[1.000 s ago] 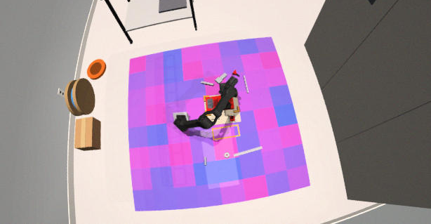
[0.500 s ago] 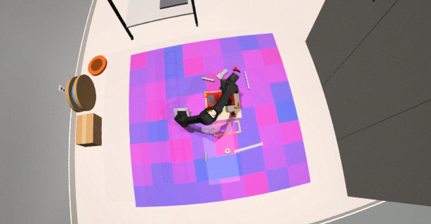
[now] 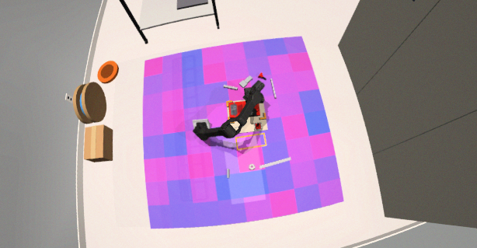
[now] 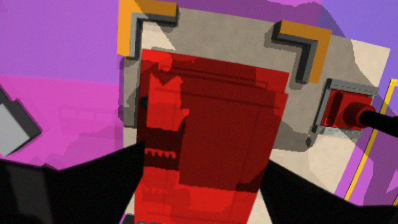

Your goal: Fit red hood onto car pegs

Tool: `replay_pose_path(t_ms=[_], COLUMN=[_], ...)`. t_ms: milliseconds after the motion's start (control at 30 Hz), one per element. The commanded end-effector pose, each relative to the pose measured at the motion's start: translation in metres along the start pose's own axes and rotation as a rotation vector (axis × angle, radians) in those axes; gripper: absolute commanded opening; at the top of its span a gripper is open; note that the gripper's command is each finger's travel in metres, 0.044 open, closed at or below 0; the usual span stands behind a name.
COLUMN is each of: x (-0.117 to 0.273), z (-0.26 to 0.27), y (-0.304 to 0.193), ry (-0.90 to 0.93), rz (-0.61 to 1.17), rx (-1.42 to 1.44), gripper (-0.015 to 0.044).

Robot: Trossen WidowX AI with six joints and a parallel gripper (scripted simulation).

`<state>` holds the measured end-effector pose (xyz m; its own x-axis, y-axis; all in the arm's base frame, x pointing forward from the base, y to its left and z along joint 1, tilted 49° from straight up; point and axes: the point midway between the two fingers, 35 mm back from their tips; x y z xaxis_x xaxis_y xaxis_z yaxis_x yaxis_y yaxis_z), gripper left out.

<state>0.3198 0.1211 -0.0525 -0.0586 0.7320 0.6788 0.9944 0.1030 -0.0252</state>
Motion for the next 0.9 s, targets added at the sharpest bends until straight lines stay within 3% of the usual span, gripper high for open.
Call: replay_pose_path(t_ms=[0, 867], x=[-0.0017, -0.0098], z=[0.0001, -0.0004], y=[0.0003, 0.0001], ry=[0.000, 0.000], rz=[-0.002, -0.002], rx=[0.001, 0.001], gripper=[0.0000, 0.0000])
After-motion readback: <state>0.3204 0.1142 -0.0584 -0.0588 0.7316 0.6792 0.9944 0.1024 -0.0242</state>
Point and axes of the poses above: the point midway between the two fingers, 35 mm back from their tips, its own x axis back along the fingers, its own z axis across the jaws, y = z × x, and after that the axes turned 3 degrees about x, right-handed
